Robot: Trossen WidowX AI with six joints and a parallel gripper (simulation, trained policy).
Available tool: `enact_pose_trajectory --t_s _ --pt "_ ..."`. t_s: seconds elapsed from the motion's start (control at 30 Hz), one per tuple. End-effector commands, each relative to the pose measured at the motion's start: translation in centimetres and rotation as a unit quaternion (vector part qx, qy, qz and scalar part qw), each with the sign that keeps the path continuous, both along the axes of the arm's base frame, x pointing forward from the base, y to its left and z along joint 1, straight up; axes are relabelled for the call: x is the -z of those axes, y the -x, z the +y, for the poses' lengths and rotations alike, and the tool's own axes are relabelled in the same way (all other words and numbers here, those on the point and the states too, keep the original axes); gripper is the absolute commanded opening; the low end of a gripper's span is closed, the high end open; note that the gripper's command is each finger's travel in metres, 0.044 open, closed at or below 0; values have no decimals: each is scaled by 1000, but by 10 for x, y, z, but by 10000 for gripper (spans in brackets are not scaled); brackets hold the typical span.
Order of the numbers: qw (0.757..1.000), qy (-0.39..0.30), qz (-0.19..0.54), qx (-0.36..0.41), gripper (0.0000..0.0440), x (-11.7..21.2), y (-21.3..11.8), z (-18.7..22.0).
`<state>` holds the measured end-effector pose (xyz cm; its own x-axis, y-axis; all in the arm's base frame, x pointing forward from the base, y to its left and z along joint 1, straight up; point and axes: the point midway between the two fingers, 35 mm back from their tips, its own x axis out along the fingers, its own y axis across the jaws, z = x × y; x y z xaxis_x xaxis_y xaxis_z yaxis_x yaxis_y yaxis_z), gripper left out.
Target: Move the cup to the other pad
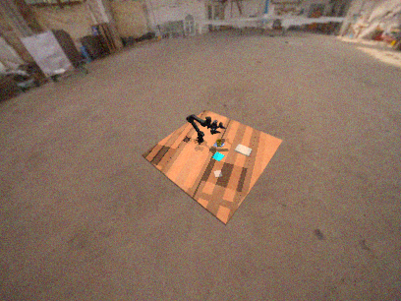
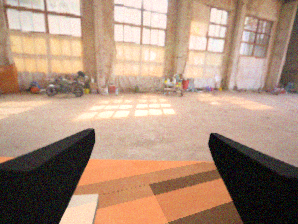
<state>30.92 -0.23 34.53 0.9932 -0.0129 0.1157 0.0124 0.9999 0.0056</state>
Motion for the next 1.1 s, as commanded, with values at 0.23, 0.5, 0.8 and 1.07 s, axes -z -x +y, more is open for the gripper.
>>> enact_pose_trajectory --t_s 0.23,0.5,0.8,1.07 --pt "1000 -12 23 -15 190 2 3 6" --pt "997 -42 61 -34 101 5 3 15" --pt "988 -94 107 -56 128 4 2 27" --pt "975 -145 155 -69 135 5 1 38"
